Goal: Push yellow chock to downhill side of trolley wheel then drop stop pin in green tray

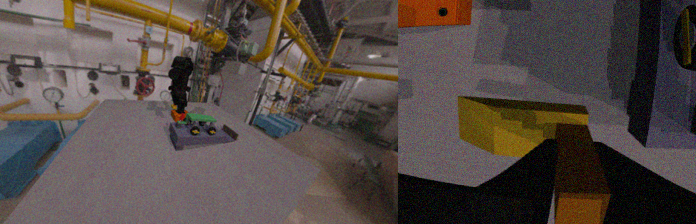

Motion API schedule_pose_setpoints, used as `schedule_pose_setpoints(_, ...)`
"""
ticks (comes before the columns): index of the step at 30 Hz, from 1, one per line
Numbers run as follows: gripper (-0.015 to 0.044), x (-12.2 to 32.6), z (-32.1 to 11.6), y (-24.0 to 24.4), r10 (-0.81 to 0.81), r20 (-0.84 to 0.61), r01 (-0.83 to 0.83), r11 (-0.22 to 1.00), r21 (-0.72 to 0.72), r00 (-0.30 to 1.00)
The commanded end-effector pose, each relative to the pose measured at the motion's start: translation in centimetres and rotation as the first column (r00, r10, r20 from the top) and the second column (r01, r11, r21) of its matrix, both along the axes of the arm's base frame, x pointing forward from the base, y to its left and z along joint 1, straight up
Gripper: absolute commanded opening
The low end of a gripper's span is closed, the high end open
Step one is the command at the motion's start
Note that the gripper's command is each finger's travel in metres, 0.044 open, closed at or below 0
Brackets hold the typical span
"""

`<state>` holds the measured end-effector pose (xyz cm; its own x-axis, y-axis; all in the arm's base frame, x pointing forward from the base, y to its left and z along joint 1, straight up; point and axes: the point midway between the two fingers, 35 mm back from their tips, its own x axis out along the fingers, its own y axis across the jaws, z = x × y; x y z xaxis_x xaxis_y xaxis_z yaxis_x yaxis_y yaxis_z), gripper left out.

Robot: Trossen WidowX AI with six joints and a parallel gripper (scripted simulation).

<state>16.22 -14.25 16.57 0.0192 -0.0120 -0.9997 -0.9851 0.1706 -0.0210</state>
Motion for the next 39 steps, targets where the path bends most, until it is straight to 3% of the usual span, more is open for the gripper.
schedule_pose_setpoints(1,0.0,0.5,-0.2,1.4,0.001,-0.004,-0.001,1.0,0.001,1.0)
schedule_pose_setpoints(39,0.0,5.7,-0.6,12.7,0.001,0.0,-0.001,1.0,0.011,1.0)
